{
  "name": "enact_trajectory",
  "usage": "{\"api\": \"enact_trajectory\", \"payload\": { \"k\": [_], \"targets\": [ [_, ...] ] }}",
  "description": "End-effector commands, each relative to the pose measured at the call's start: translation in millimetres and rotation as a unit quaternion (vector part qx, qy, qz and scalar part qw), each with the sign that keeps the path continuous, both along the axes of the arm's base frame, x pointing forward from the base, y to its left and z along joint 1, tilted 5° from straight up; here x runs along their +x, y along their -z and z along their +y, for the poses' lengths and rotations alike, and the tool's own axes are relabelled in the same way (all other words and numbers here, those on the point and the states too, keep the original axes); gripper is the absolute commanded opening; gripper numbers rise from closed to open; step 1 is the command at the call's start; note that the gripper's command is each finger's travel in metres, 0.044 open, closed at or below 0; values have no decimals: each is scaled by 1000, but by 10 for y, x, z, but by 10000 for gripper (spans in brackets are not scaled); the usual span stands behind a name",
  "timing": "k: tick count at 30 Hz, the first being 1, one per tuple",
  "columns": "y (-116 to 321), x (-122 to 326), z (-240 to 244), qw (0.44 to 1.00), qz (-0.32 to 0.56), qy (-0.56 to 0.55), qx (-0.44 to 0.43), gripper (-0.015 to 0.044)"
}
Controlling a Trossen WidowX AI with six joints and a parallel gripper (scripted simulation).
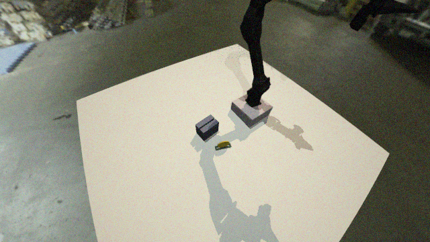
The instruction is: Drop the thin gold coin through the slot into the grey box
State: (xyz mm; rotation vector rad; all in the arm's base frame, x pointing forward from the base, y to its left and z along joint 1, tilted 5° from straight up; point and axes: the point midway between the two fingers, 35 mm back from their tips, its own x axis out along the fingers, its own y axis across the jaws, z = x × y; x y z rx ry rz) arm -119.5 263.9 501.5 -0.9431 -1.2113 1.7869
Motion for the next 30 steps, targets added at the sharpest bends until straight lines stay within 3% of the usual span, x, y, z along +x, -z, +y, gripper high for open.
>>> {"api": "enact_trajectory", "payload": {
  "k": [1,7,13,22,28,30],
  "targets": [
    [358,274,341,992,50,81,-83,161],
    [1018,937,757,934,165,239,-208,161],
    [1768,1710,887,802,307,412,-304,161],
    [2809,2811,468,505,487,626,-340,161],
    [3308,3249,3,310,557,704,-314,161],
    [3522,3390,-232,211,580,732,-290,161]
  ]
}}
